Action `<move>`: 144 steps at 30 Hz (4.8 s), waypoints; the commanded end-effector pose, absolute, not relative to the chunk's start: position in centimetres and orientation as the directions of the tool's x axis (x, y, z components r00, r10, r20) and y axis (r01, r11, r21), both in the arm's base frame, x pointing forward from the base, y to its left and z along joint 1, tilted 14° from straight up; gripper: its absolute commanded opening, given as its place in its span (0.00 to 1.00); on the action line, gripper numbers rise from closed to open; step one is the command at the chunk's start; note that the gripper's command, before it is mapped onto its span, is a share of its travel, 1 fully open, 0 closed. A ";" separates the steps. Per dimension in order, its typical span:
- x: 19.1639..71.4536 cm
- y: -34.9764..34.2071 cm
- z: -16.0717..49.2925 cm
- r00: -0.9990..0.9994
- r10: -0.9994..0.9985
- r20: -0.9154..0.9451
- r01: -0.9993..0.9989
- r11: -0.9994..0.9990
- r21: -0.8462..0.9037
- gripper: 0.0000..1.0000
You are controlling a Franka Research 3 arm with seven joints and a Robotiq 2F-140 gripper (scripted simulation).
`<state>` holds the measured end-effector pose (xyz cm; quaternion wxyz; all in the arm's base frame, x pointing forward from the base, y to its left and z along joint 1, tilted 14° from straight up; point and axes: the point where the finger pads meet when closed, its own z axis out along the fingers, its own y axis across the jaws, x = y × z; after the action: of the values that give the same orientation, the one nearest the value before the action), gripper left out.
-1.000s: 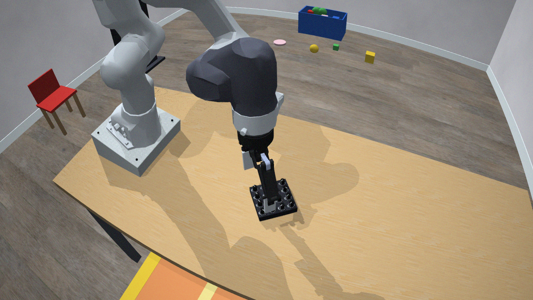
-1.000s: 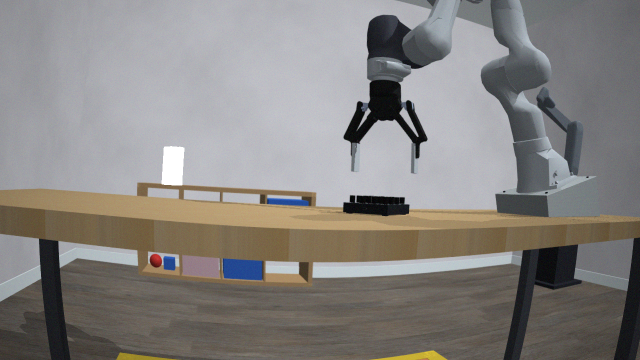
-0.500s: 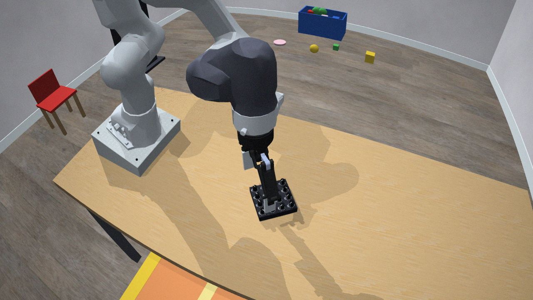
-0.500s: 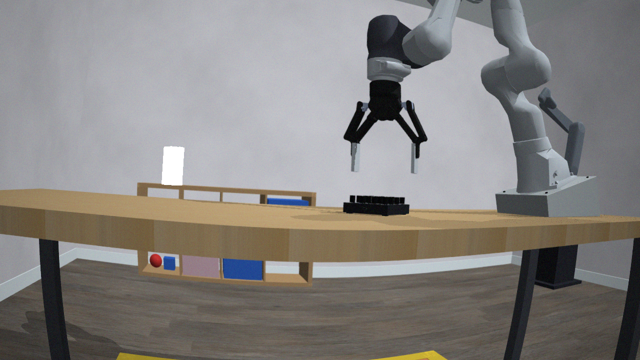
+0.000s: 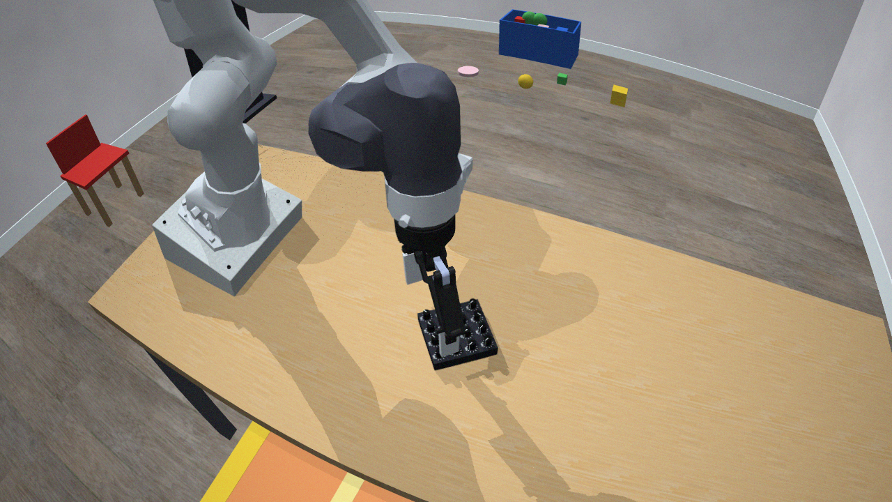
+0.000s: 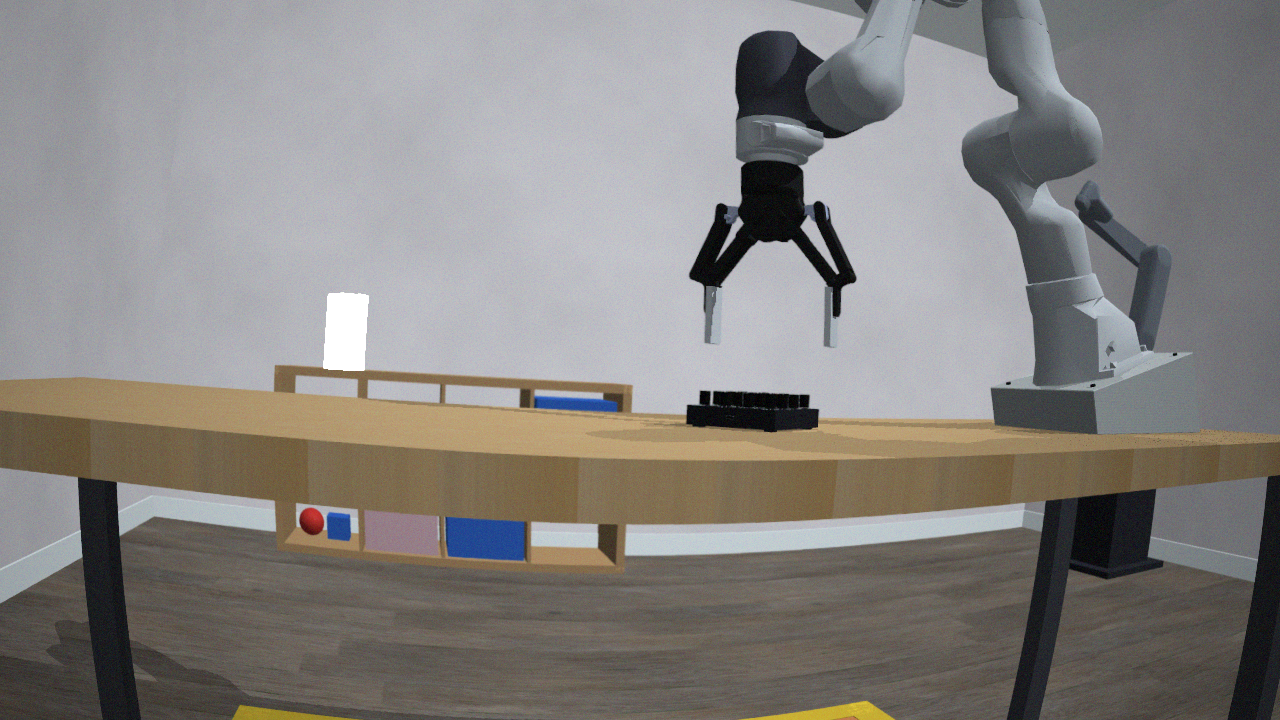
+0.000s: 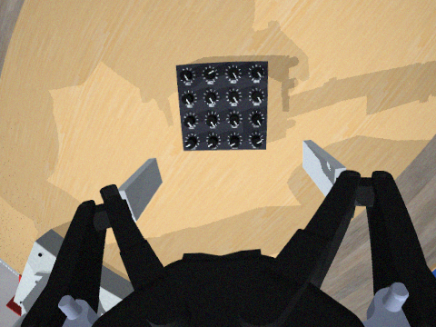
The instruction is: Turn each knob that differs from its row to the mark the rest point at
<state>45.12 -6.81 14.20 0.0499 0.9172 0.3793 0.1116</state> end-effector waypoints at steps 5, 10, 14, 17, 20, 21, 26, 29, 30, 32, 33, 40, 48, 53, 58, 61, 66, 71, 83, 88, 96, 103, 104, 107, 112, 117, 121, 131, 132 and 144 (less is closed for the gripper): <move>44.7 -7.3 14.2 0.679 0.715 0.169 0.691 -0.699 0.182 1.00; 44.0 -8.0 14.0 0.679 0.715 0.169 0.691 -0.699 0.182 1.00; 43.4 -8.5 13.8 0.679 0.715 0.169 0.691 -0.699 0.182 1.00; 42.9 -8.9 13.7 0.679 0.715 0.169 0.691 -0.699 0.182 1.00; 42.4 -9.3 13.6 0.679 0.715 0.169 0.691 -0.699 0.182 1.00; 42.4 -9.3 13.6 0.679 0.715 0.169 0.691 -0.699 0.182 1.00; 42.0 -9.7 13.4 0.679 0.715 0.169 0.691 -0.699 0.182 1.00; 41.7 -9.9 13.4 0.679 0.715 0.169 0.691 -0.699 0.182 1.00; 41.7 -10.0 13.3 0.679 0.715 0.169 0.691 -0.699 0.182 1.00; 41.6 -10.0 13.3 0.679 0.715 0.169 0.691 -0.699 0.182 1.00; 41.6 -10.0 13.3 0.679 0.715 0.169 0.691 -0.699 0.182 1.00; 41.5 -10.1 13.3 0.679 0.715 0.169 0.691 -0.699 0.182 1.00; 41.5 -10.1 13.3 0.679 0.715 0.169 0.691 -0.699 0.182 1.00; 41.5 -10.1 13.3 0.679 0.715 0.169 0.691 -0.699 0.182 1.00; 41.5 -10.1 13.3 0.679 0.715 0.169 0.691 -0.699 0.182 1.00; 41.5 -10.1 13.3 0.679 0.715 0.169 0.691 -0.699 0.182 1.00; 41.5 -10.1 13.3 0.679 0.715 0.169 0.691 -0.699 0.182 1.00; 41.5 -10.1 13.3 0.679 0.715 0.169 0.691 -0.699 0.182 1.00; 41.5 -10.1 13.3 0.679 0.715 0.169 0.691 -0.699 0.182 1.00; 41.5 -10.1 13.3 0.679 0.715 0.169 0.691 -0.699 0.182 1.00; 41.5 -10.1 13.3 0.679 0.715 0.169 0.691 -0.699 0.182 1.00; 41.5 -10.1 13.3 0.679 0.715 0.169 0.691 -0.699 0.182 1.00; 41.5 -10.1 13.3 0.679 0.715 0.169 0.691 -0.699 0.182 1.00; 41.5 -10.1 13.3 0.679 0.715 0.169 0.691 -0.699 0.182 1.00; 41.5 -10.1 13.3 0.679 0.715 0.169 0.691 -0.699 0.182 1.00; 41.5 -10.1 13.3 0.679 0.715 0.169 0.691 -0.699 0.182 1.00; 41.5 -10.1 13.3 0.679 0.715 0.169 0.691 -0.699 0.182 1.00; 41.8 -9.9 13.4 0.736 0.651 0.183 0.629 -0.759 0.168 1.00; 41.9 -9.9 13.5 0.760 0.621 0.189 0.600 -0.783 0.162 1.00; 42.5 -9.4 13.9 0.879 0.424 0.219 0.407 -0.906 0.117 1.00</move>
<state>42.35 -9.53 13.82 0.0370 0.9510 0.2824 0.1204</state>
